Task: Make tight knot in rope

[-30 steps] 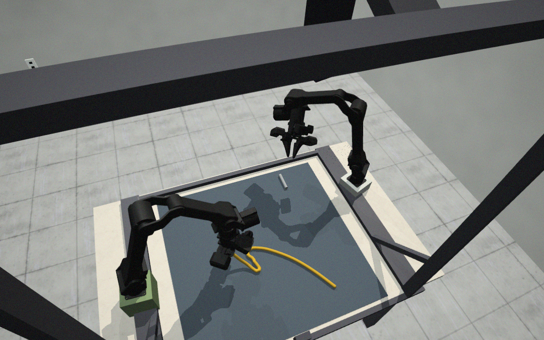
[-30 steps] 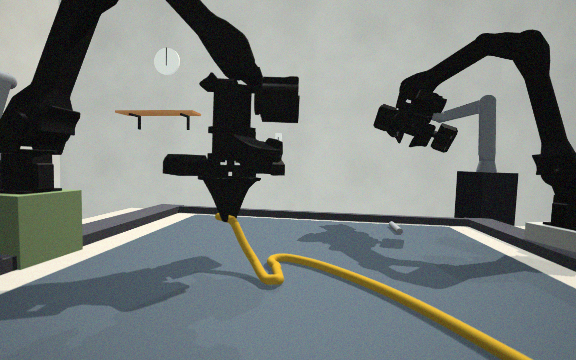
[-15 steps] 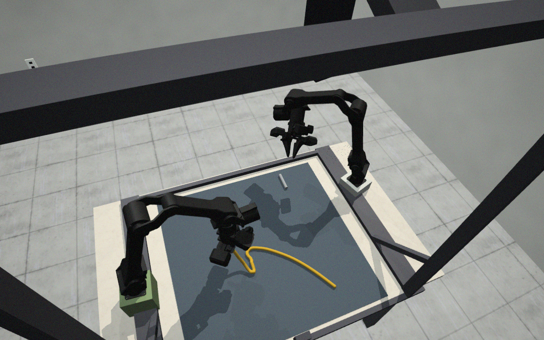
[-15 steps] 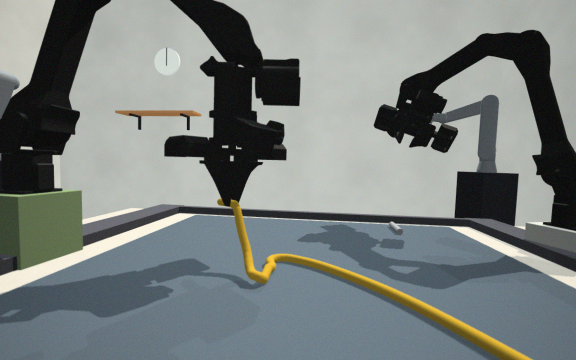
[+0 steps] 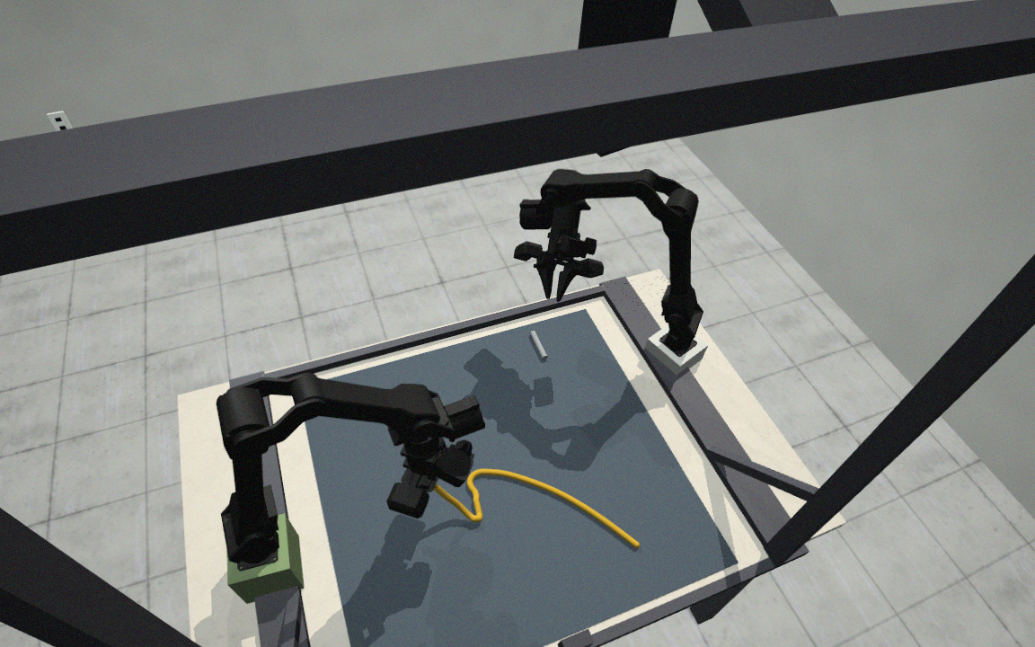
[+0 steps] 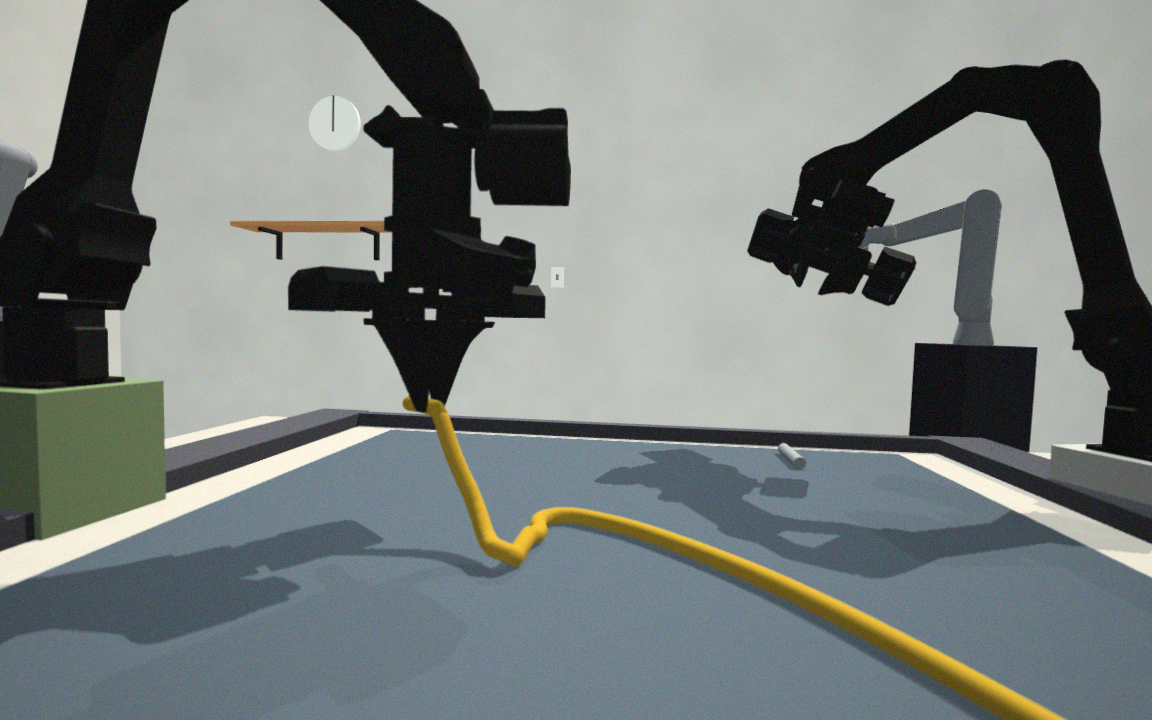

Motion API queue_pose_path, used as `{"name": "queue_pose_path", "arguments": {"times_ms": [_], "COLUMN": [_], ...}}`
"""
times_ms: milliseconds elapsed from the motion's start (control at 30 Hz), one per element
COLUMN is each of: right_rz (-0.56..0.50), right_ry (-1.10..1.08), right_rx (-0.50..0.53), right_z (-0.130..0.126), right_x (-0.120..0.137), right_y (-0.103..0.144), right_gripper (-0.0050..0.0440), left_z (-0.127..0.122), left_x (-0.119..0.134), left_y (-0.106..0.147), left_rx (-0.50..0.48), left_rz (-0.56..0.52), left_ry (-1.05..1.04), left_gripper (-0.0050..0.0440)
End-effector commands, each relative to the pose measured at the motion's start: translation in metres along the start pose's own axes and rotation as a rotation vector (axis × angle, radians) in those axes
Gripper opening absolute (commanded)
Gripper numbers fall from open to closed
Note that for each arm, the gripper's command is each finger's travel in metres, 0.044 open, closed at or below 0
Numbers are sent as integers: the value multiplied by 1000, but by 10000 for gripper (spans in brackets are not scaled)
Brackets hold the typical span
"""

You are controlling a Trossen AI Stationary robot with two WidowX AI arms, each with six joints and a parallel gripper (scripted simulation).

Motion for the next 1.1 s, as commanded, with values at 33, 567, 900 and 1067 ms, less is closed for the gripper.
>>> {"name": "queue_pose_path", "arguments": {"times_ms": [33, 567, 900, 1067], "right_rz": [10, 10, 10, 10], "right_ry": [21, 21, 21, 21], "right_rx": [9, 9, 9, 9], "right_z": [-3, -3, -3, -3], "right_x": [-5, -5, -5, -5], "right_y": [3, 3, 3, 3], "right_gripper": [100, 100, 100, 100], "left_z": [-10, -29, -36, -40], "left_x": [6, 11, -8, -20], "left_y": [5, 5, 5, 6], "left_rx": [-8, -7, -6, -6], "left_rz": [-19, -19, -20, -21], "left_ry": [-1, -1, -1, -1], "left_gripper": [45, 45, 45, 45]}}
Point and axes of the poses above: on each arm, the point midway between the two fingers, 35 mm back from their tips, its own y axis back along the fingers, its own z axis across the jaws, x = y × z, the point moved 8 cm from there along y, back along the fingers, and after that the axes turned 11 degrees about y, right-handed, at the moved point
